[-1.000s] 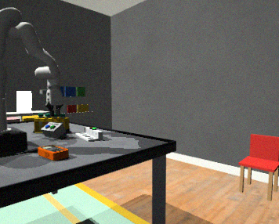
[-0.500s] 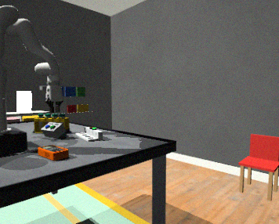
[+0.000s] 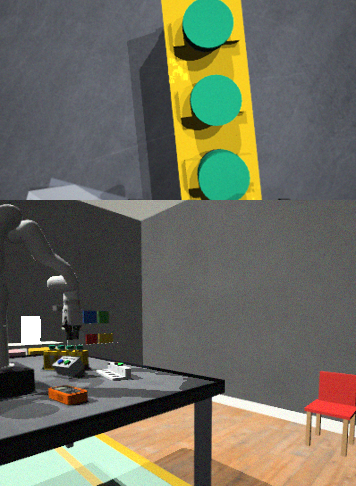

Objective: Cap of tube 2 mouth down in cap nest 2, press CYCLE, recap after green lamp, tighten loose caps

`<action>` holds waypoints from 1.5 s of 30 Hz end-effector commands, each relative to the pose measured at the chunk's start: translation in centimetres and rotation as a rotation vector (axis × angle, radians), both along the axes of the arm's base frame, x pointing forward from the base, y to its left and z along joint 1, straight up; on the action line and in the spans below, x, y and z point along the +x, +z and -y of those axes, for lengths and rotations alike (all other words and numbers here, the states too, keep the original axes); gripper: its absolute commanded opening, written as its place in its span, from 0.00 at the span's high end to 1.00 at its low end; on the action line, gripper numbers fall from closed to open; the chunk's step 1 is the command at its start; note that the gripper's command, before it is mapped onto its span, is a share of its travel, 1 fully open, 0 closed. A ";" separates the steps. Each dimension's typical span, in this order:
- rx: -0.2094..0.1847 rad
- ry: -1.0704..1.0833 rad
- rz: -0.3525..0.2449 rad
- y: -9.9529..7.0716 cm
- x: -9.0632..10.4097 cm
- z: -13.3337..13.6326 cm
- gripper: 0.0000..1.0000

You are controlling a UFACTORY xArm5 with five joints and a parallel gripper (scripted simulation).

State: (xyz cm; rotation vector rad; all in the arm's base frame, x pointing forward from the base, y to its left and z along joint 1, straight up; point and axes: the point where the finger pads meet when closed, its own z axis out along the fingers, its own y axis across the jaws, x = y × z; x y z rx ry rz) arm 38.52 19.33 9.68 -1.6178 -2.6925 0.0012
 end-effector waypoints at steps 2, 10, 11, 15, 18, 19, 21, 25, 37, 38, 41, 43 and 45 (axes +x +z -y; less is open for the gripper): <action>-0.002 0.315 0.004 0.2 1.9 2.6 0.54; -0.002 0.340 0.004 0.2 2.0 2.8 0.54; -0.002 0.340 0.004 0.2 2.0 2.8 0.54; -0.002 0.340 0.004 -0.7 2.0 2.8 0.54; -0.002 0.340 0.004 -1.0 2.1 2.8 0.54; -0.002 0.340 0.004 -1.3 2.1 2.8 0.54; -0.002 0.340 0.004 -1.9 2.1 2.8 0.54; -0.002 0.340 0.004 -3.1 2.1 2.8 0.54; -0.002 0.340 0.004 -3.4 2.1 2.8 0.54; -0.002 0.340 0.004 -3.5 2.1 2.8 0.54; -0.002 0.340 0.004 -3.6 2.1 2.8 0.54; -0.002 0.340 0.004 -3.7 2.1 2.8 0.54; -0.002 0.340 0.004 -3.8 2.1 2.8 0.54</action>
